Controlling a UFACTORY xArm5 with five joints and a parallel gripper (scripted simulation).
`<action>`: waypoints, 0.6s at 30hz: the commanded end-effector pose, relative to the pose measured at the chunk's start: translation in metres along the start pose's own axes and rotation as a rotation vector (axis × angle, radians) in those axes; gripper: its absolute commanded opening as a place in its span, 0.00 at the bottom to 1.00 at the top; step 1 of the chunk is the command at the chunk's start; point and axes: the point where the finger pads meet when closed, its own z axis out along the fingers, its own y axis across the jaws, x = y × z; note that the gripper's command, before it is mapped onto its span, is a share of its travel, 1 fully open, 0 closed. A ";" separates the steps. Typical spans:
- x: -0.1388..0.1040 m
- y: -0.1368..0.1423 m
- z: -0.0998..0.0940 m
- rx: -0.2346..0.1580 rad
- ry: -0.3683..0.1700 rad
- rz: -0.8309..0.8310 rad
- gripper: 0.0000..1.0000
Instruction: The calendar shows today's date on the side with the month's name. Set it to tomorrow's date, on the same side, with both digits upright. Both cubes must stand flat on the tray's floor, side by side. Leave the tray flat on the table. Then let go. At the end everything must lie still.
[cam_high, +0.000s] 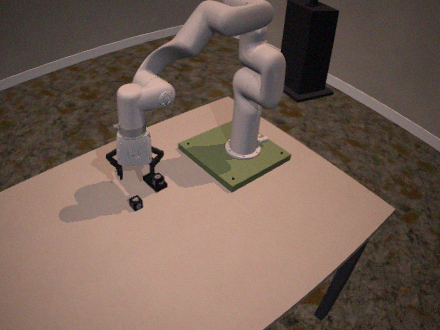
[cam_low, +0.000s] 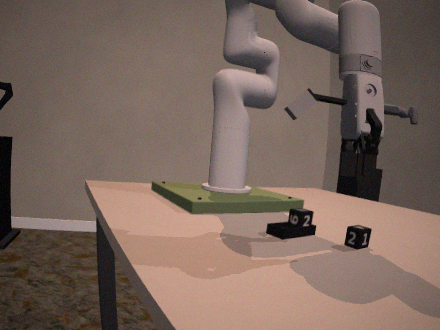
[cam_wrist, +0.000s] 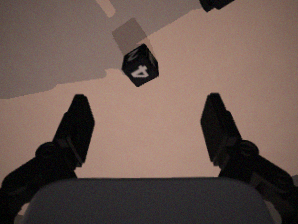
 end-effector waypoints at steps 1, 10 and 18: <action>-0.006 -0.003 0.001 0.002 -0.001 -0.165 1.00; -0.014 -0.005 0.004 0.002 -0.001 -0.378 1.00; -0.020 -0.006 0.007 0.002 0.000 -0.553 1.00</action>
